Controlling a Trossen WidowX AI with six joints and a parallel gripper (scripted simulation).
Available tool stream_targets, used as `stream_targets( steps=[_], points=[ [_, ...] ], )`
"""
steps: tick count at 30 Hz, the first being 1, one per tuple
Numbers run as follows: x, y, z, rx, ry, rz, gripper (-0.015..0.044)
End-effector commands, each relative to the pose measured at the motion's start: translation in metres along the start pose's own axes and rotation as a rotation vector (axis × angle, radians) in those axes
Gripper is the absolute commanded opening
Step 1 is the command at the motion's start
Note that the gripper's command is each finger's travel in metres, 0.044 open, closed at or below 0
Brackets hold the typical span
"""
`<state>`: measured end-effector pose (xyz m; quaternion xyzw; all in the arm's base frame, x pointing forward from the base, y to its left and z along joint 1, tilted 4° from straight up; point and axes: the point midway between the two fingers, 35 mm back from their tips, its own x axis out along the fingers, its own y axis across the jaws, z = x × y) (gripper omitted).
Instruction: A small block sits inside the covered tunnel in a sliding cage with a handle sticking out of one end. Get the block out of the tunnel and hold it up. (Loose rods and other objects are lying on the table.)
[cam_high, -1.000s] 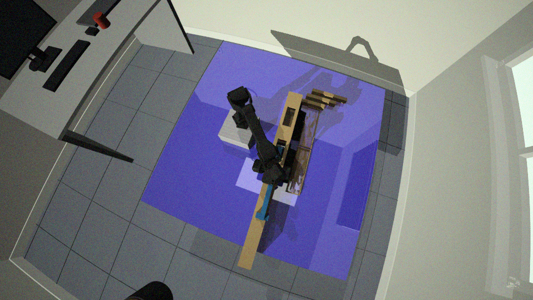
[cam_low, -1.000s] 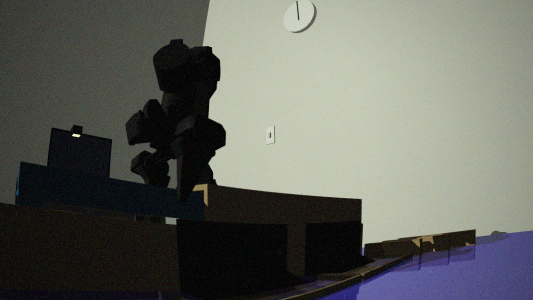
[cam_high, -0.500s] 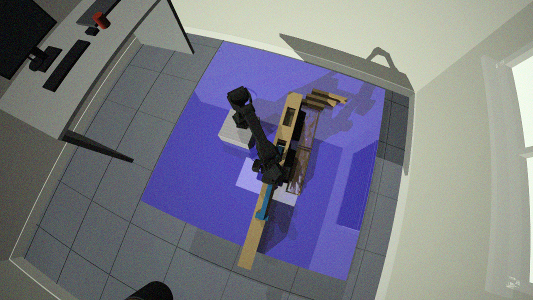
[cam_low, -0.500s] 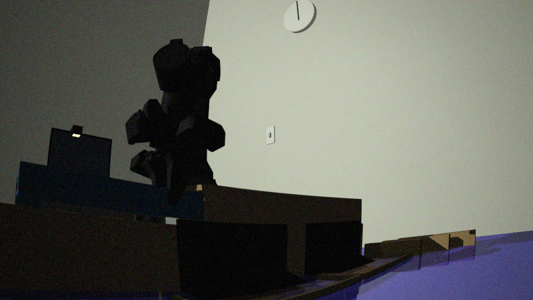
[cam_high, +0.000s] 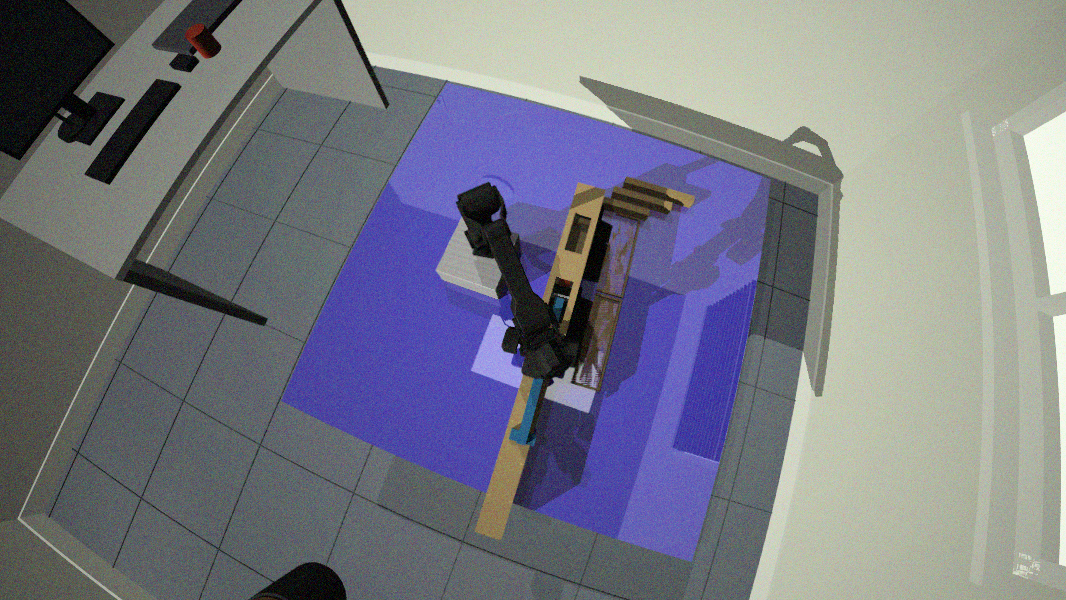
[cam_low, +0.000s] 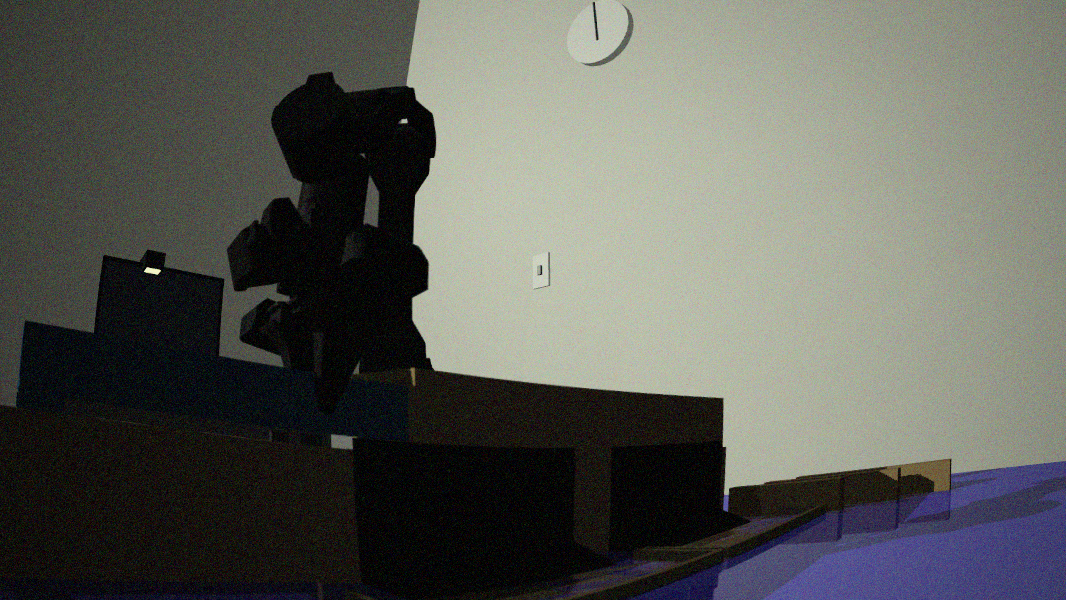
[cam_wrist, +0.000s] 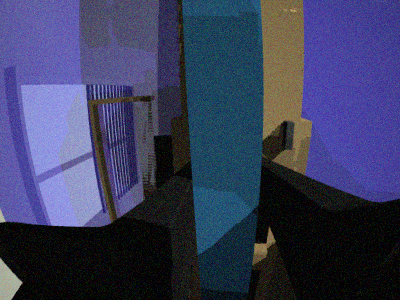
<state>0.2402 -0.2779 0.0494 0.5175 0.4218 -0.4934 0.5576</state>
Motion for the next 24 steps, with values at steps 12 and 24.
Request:
stream_targets(
  steps=[12, 24],
  points=[
    [0.008, -0.004, 0.042, 0.025, -0.053, 0.008, 0.0],
    [0.008, -0.004, 0.042, 0.025, -0.053, 0.008, 0.0]
  ],
)
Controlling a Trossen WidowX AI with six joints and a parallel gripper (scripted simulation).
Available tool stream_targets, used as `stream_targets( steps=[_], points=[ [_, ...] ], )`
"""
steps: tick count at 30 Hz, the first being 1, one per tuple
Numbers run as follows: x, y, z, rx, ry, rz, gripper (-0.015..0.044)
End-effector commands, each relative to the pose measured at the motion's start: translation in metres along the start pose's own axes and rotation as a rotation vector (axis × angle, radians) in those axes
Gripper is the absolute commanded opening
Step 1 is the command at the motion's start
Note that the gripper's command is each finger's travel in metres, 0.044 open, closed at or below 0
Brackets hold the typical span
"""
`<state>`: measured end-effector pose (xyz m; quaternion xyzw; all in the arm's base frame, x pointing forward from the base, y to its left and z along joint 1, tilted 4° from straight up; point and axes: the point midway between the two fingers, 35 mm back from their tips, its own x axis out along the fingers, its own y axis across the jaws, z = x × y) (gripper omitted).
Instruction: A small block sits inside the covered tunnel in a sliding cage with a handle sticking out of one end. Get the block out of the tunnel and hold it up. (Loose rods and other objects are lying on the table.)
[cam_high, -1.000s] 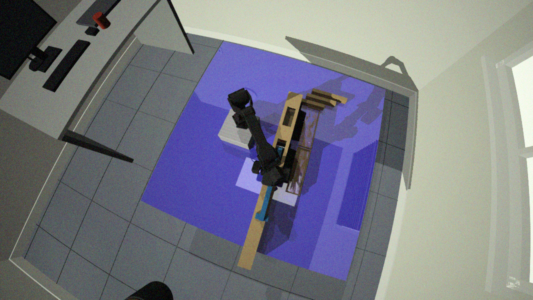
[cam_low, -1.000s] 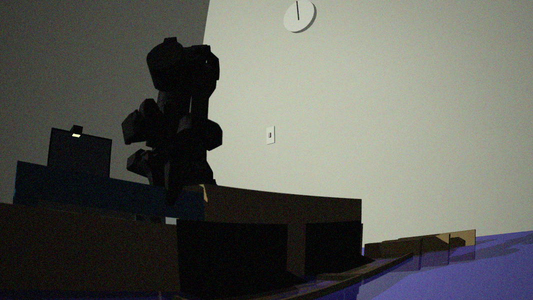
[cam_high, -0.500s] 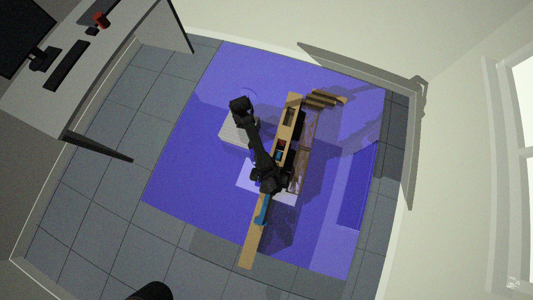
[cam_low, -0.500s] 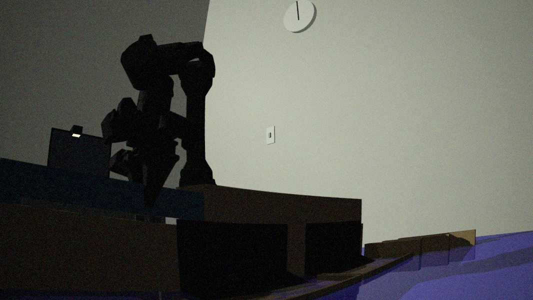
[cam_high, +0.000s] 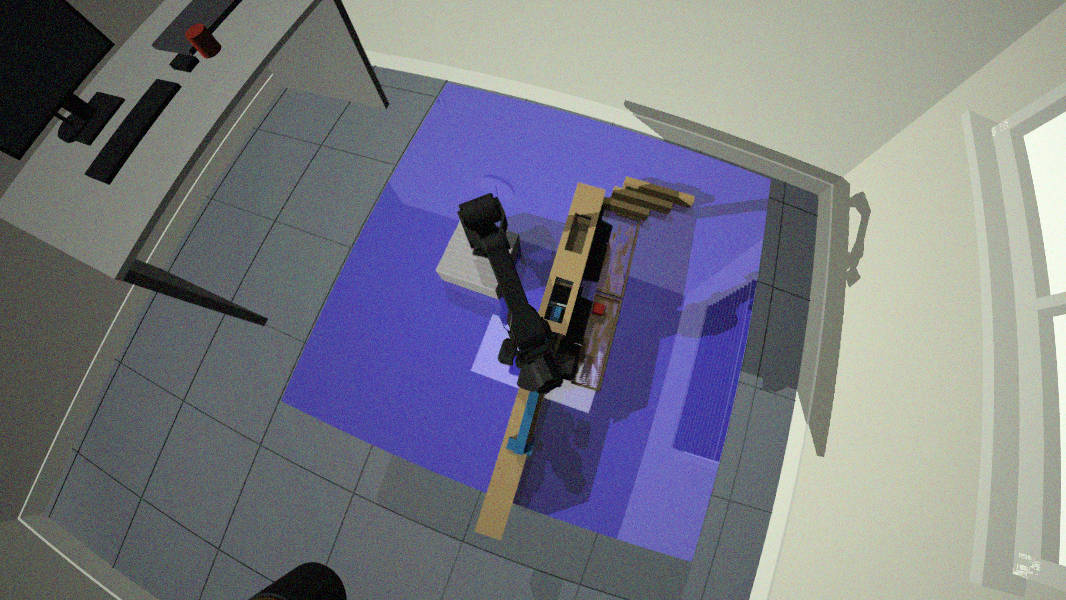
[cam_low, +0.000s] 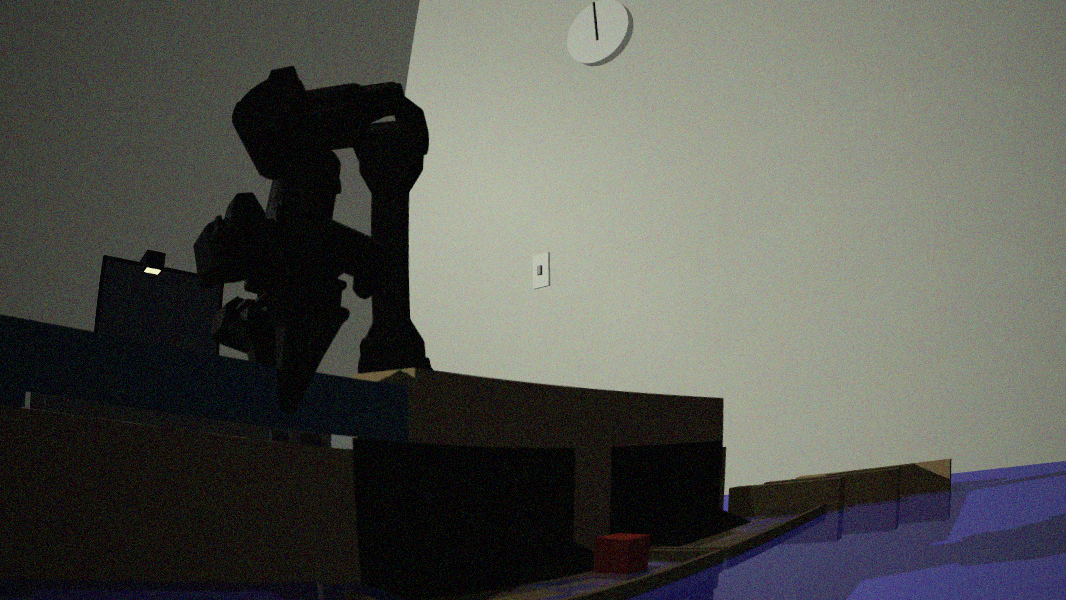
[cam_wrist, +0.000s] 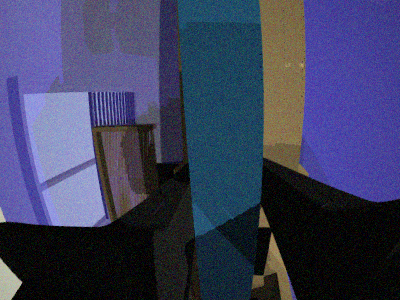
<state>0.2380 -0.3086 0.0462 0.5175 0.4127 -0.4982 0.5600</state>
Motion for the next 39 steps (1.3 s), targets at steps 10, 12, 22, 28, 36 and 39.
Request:
stream_targets(
  steps=[10, 12, 22, 28, 36, 39],
  points=[
    [0.001, -0.002, 0.012, 0.015, -0.036, 0.002, 0.0],
    [0.001, -0.002, 0.012, 0.015, -0.036, 0.002, 0.0],
    [0.001, -0.002, 0.012, 0.015, -0.036, 0.002, 0.0],
    [0.0, 0.0, 0.002, 0.002, -0.003, 0.0, 0.0053],
    [-0.007, 0.001, 0.003, 0.004, -0.009, 0.0, 0.0263],
    [-0.018, 0.004, 0.004, 0.008, -0.018, 0.001, 0.0341]
  ],
)
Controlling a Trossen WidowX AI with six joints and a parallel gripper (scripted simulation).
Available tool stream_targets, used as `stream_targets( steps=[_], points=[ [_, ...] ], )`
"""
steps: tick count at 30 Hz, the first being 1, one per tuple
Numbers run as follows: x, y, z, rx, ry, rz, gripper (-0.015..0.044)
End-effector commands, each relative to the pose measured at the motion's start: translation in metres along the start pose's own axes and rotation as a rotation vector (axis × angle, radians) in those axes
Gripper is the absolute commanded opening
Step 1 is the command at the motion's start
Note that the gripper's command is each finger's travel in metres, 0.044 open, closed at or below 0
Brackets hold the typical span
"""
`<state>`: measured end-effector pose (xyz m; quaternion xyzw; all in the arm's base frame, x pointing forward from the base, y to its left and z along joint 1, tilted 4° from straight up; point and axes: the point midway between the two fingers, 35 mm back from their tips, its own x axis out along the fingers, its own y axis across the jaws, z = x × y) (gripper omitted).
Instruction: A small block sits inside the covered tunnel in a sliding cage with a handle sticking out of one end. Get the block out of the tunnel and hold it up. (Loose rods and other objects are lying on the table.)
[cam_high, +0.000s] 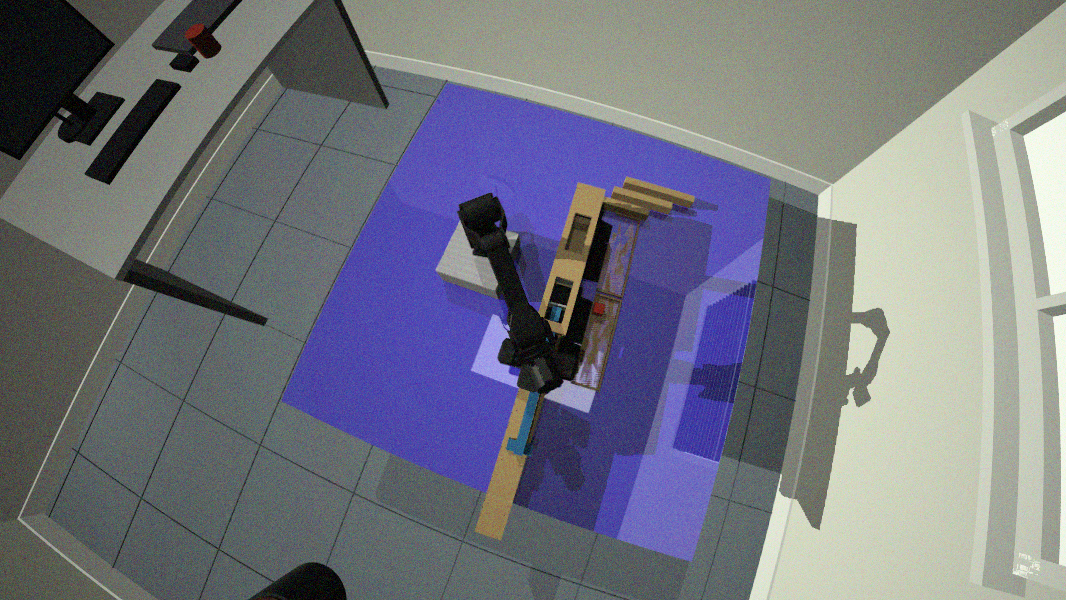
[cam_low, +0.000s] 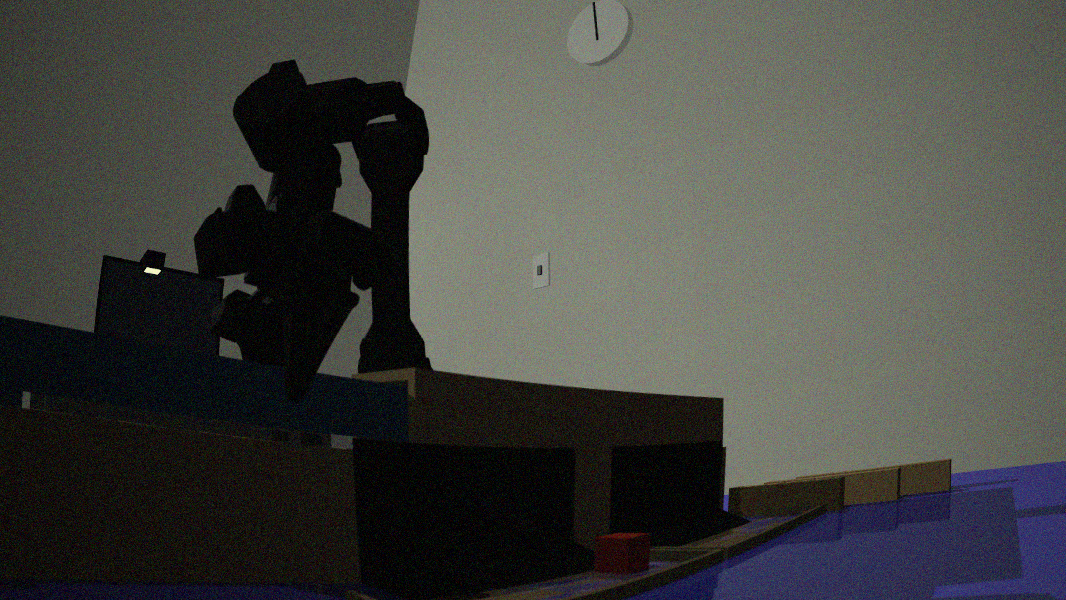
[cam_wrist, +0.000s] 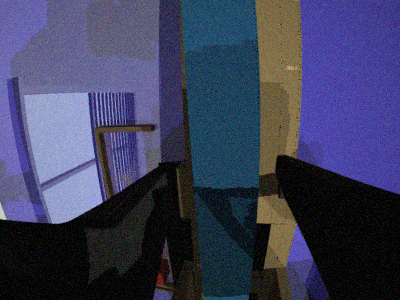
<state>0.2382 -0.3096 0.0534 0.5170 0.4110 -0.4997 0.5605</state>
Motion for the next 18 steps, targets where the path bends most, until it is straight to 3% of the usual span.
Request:
stream_targets(
  steps=[1, 4, 11, 18],
  points=[
    [-0.015, 0.003, 0.003, 0.008, -0.017, 0.001, 0.0368],
    [-0.029, 0.005, 0.004, 0.012, -0.028, 0.002, 0.044],
    [-0.038, 0.006, -0.044, 0.013, -0.025, 0.002, 0.044],
    [-0.036, 0.006, -0.046, 0.014, -0.026, 0.002, 0.044]
  ],
)
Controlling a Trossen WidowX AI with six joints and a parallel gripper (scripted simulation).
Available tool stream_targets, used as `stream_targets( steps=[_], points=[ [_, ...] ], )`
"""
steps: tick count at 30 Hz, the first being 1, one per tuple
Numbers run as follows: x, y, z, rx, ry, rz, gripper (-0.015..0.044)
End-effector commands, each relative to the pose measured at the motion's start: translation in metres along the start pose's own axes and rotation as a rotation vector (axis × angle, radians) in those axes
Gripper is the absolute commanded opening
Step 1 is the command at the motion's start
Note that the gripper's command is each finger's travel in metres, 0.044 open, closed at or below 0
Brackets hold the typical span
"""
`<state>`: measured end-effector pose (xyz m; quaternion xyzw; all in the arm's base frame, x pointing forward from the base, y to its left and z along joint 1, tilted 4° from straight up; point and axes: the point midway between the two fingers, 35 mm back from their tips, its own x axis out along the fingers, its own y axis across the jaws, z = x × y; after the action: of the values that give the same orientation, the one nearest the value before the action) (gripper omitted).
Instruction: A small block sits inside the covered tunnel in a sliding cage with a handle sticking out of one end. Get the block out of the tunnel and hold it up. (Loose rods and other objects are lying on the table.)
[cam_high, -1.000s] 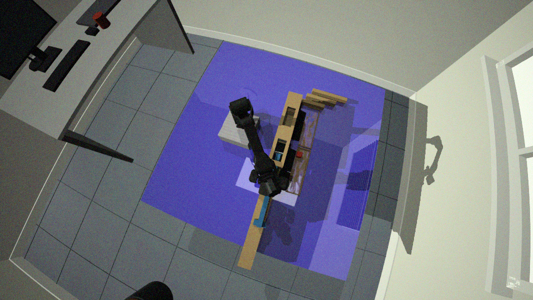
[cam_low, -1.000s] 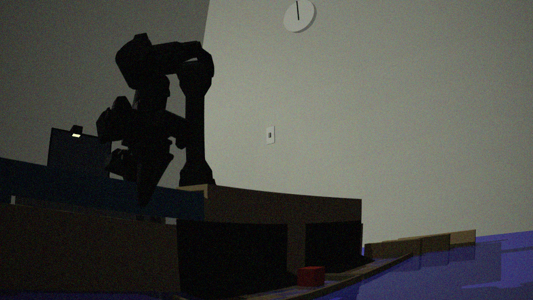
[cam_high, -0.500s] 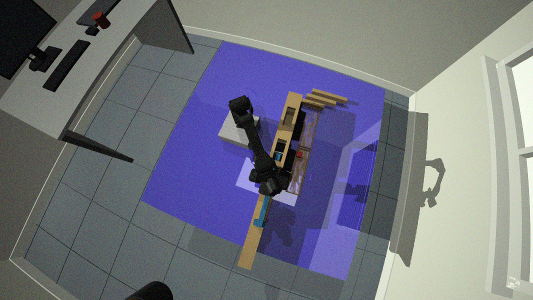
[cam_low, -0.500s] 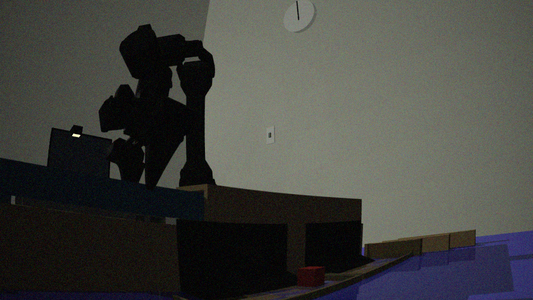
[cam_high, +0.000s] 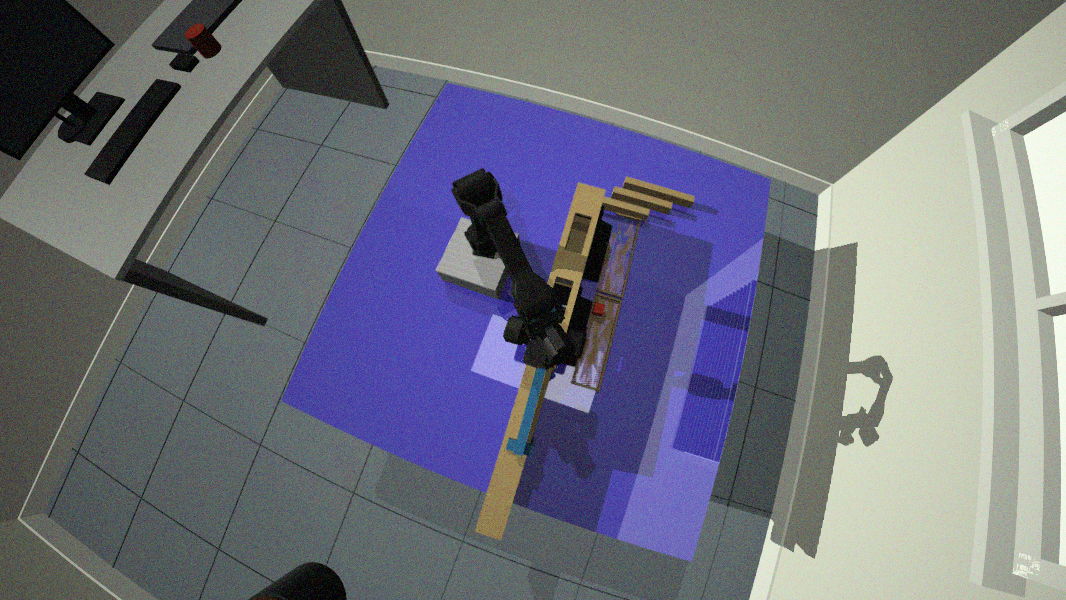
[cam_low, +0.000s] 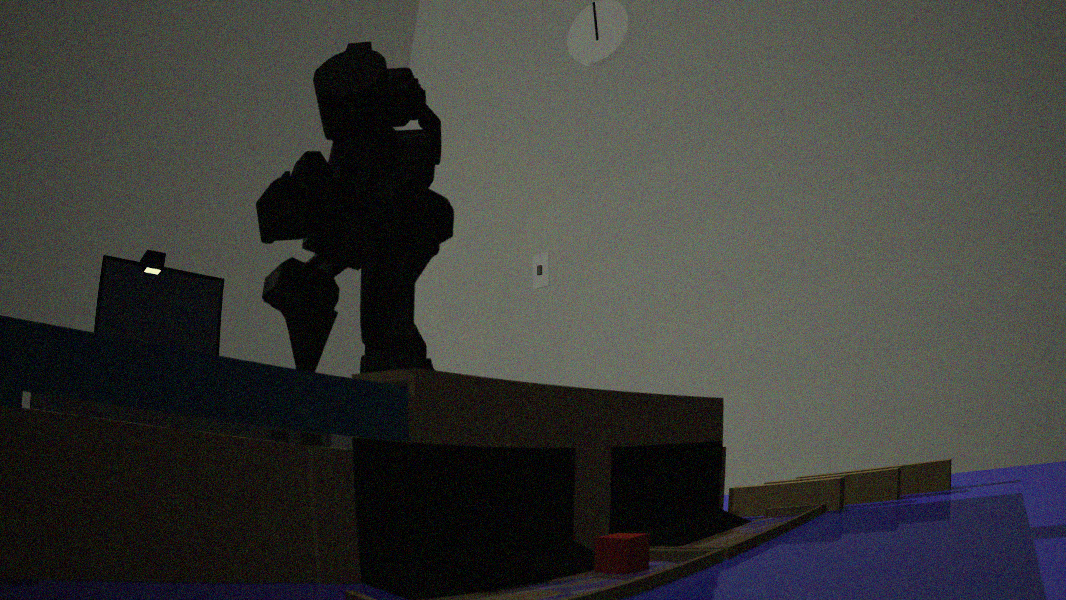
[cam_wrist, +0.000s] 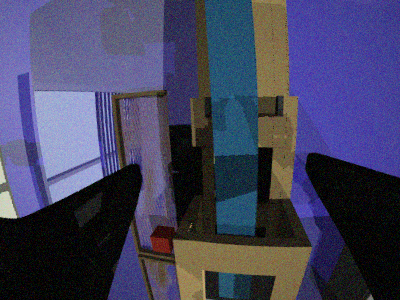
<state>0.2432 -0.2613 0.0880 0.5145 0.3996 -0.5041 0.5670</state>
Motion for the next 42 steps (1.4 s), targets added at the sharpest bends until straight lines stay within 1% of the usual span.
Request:
stream_targets(
  steps=[1, 23, 24, 37, 41, 42],
  points=[
    [0.004, -0.003, -0.003, 0.008, 0.0, -0.009, 0.044],
    [0.038, -0.01, -0.009, 0.008, 0.0, -0.01, 0.044],
    [0.032, -0.008, -0.008, 0.004, 0.0, -0.003, 0.0414],
    [0.032, -0.008, -0.008, 0.004, 0.0, -0.003, 0.0072],
    [0.032, -0.008, -0.008, 0.004, 0.0, -0.003, 0.0046],
    [0.032, -0.008, -0.007, 0.004, 0.0, -0.003, 0.002]
  ],
)
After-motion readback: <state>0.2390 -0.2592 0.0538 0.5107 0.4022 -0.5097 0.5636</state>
